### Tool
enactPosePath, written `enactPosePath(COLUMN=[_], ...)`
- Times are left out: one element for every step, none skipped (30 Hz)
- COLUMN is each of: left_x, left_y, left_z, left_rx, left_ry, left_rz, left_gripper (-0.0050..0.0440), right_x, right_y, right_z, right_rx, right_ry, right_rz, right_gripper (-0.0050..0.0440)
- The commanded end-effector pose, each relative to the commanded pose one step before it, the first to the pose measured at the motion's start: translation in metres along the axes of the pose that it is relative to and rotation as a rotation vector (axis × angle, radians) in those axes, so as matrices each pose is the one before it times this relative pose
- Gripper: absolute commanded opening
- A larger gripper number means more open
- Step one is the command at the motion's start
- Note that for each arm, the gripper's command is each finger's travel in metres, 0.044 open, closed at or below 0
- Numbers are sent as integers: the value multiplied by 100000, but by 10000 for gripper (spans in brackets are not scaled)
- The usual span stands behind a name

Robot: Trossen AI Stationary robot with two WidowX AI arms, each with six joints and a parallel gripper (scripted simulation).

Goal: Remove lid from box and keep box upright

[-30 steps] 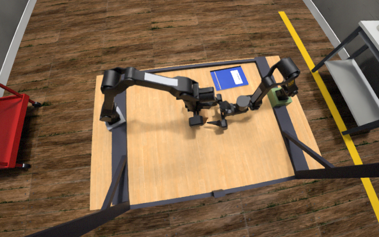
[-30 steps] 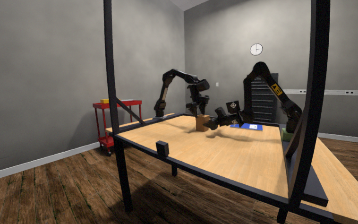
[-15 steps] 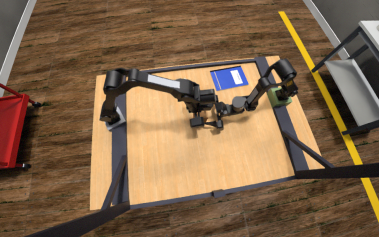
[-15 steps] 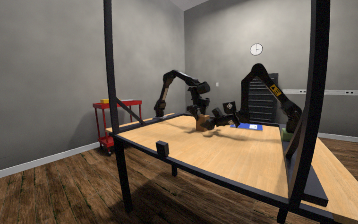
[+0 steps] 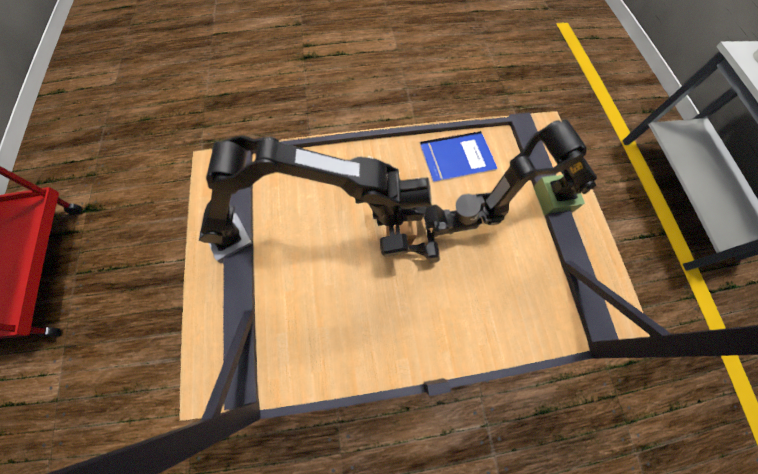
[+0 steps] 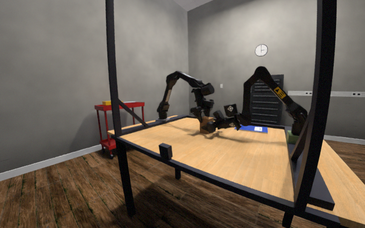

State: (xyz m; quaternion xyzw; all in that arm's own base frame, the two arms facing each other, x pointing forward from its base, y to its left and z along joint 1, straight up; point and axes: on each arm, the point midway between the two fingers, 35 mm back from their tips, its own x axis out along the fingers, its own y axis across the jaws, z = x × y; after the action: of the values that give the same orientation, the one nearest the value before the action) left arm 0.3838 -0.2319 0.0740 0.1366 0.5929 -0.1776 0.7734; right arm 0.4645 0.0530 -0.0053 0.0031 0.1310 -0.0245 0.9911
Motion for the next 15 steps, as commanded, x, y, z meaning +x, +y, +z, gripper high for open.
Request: enactPosePath(left_x=[-1079,0,0,0,0,0,0,0,0,0,0,0,0,0,0], left_y=[10,0,0,0,0,0,0,0,0,0,0,0,0,0,0], left_z=[623,0,0,0,0,0,0,0,0,0,0,0,0,0,0], left_rx=[-70,0,0,0,0,0,0,0,0,0,0,0,0,0,0], left_ry=[-3140,0,0,0,0,0,0,0,0,0,0,0,0,0,0], left_rz=[-389,0,0,0,0,0,0,0,0,0,0,0,0,0,0], left_gripper=[423,423,423,423,423,423,423,423,423,423,423,423,423,423,423], right_x=[615,-6,0,0,-191,0,0,0,0,0,0,0,0,0,0], right_y=[158,36,0,0,-33,0,0,0,0,0,0,0,0,0,0], right_z=[805,-2,0,0,432,0,0,0,0,0,0,0,0,0,0], right_rx=[244,-7,0,0,321,0,0,0,0,0,0,0,0,0,0], right_ry=[-1962,0,0,0,-831,0,0,0,0,0,0,0,0,0,0], right_rz=[625,74,0,0,-277,0,0,0,0,0,0,0,0,0,0], right_gripper=[440,416,416,416,392,368,344,341,341,321,321,321,301,301,301])
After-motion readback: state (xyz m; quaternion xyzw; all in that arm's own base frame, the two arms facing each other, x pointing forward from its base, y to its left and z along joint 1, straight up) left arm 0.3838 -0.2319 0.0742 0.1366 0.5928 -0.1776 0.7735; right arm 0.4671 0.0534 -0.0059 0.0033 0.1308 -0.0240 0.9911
